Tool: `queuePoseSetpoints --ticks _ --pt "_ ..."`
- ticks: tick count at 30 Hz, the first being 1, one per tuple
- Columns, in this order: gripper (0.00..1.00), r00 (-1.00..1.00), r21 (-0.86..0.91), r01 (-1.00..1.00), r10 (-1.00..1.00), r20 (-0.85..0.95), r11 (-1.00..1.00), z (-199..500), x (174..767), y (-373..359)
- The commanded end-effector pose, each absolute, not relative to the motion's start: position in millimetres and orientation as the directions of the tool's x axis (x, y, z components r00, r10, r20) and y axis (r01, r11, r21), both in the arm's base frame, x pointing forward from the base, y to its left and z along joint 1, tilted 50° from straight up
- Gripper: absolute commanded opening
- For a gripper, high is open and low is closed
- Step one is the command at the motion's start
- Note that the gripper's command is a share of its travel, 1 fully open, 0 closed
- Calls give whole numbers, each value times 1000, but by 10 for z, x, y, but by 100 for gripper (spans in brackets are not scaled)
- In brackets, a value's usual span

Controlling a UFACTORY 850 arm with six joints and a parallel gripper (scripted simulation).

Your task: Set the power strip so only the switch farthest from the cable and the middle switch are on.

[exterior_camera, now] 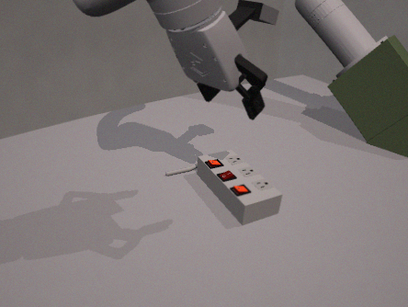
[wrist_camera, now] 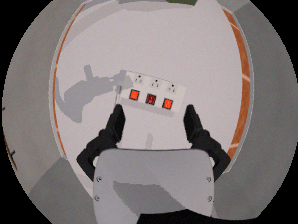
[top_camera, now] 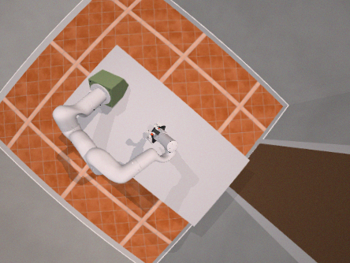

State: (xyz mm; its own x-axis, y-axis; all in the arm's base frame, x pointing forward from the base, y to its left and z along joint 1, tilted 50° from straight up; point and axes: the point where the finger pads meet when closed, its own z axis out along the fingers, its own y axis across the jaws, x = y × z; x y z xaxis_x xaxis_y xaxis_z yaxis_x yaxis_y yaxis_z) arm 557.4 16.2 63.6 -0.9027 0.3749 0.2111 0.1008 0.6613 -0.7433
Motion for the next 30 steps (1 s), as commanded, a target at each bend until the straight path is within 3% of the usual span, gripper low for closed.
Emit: queuePoseSetpoints --ticks 1,16,30 --pt "100 -956 -779 136 287 58 611 699 5593 19" --pt "100 -981 -753 181 65 -181 632 753 5555 -23" --pt "100 -976 -734 179 21 -219 655 747 5516 12"
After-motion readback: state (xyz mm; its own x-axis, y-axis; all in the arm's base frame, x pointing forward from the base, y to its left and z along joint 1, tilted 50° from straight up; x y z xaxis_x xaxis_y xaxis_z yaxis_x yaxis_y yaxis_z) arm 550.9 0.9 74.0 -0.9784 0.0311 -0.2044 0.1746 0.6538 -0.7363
